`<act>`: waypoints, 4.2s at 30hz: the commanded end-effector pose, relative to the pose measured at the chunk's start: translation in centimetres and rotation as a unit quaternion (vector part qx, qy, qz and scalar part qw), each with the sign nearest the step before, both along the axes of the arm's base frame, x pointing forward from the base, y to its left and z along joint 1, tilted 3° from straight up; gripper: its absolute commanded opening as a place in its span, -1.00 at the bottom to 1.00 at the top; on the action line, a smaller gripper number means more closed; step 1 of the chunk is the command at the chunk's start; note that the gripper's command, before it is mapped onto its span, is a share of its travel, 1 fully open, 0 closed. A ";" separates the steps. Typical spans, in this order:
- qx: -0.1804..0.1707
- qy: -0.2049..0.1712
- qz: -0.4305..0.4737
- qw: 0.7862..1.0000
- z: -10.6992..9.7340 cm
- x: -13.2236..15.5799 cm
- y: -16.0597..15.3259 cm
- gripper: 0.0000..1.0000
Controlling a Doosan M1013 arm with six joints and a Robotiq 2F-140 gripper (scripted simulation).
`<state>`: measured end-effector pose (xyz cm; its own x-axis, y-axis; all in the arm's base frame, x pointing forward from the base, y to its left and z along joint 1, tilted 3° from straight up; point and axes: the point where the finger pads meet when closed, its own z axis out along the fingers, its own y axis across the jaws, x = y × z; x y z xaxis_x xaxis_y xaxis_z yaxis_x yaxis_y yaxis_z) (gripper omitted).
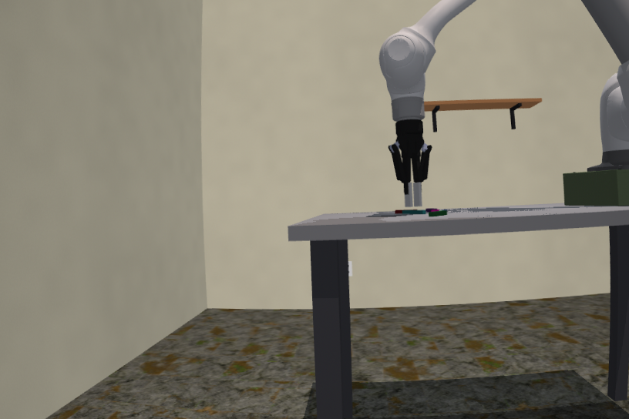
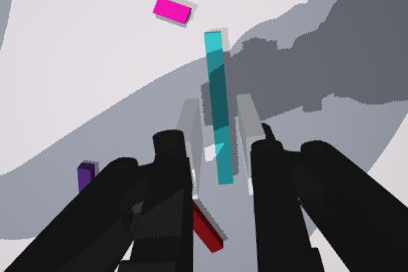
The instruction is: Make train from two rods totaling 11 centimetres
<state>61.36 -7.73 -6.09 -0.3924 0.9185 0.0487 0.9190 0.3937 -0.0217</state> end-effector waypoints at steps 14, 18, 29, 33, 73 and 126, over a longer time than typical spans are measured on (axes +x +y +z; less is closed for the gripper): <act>0.000 0.000 -0.002 1.000 -0.1 -0.1 0.1 -0.71; 0.000 0.000 -0.002 1.000 -0.1 -0.1 0.1 -0.71; 0.000 0.000 -0.002 1.000 -0.1 -0.1 0.1 -0.71; 0.000 0.000 -0.002 1.000 -0.2 -0.1 0.1 -0.71; 0.000 0.000 -0.002 1.000 -1.8 -0.1 0.1 -0.71; 0.000 0.000 -0.002 1.000 -1.8 -0.1 0.1 -0.94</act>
